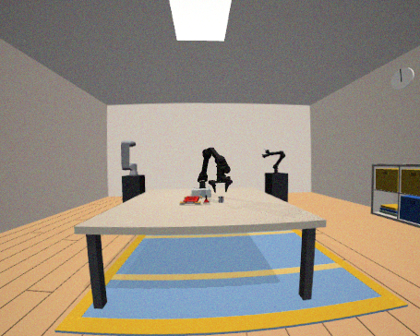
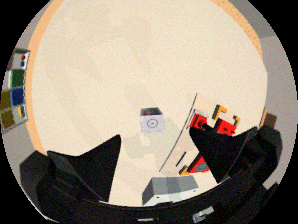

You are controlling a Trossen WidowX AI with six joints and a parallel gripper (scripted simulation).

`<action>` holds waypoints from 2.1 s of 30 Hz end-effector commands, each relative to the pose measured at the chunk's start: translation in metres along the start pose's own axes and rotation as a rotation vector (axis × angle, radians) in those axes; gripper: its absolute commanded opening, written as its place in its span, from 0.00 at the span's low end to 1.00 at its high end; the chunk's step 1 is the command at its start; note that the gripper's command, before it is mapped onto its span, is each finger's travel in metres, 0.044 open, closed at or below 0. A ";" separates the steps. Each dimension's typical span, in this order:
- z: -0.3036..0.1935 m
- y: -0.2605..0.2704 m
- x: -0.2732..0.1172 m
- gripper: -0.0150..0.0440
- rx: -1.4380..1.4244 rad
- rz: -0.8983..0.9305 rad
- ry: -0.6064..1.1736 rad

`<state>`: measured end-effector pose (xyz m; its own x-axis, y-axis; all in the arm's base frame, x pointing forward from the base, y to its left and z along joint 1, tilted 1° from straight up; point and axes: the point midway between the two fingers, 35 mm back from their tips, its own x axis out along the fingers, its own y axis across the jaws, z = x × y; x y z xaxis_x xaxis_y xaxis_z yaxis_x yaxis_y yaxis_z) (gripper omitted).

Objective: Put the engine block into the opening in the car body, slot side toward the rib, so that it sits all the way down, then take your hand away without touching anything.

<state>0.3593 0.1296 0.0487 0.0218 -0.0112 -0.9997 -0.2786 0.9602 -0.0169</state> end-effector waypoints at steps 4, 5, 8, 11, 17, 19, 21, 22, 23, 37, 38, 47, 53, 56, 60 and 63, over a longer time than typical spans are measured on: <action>0.001 0.000 0.013 1.00 0.004 0.004 -0.003; 0.001 0.000 0.014 1.00 0.004 0.004 -0.003; 0.001 0.001 0.019 1.00 0.004 0.004 -0.003; 0.001 0.001 0.023 1.00 0.004 0.004 -0.003; 0.002 0.001 0.033 1.00 0.004 0.004 -0.003; 0.002 0.001 0.037 1.00 0.004 0.004 -0.003; 0.002 0.001 0.040 1.00 0.004 0.004 -0.003; 0.002 0.001 0.042 1.00 0.004 0.004 -0.003; 0.002 0.001 0.043 1.00 0.004 0.004 -0.003; 0.001 0.001 0.066 1.00 0.004 0.004 -0.003; 0.001 0.001 0.067 1.00 0.004 0.004 -0.003; 0.001 0.001 0.067 0.64 0.004 0.004 -0.003; 0.001 0.001 0.067 0.48 0.004 0.004 -0.003; 0.001 0.001 0.067 0.44 0.004 0.004 -0.003; 0.002 0.002 0.066 0.30 0.006 0.007 -0.009; 0.006 0.003 0.061 0.25 0.017 0.019 -0.035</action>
<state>0.3621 0.1308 -0.0172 0.0305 -0.0016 -0.9995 -0.2723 0.9622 -0.0099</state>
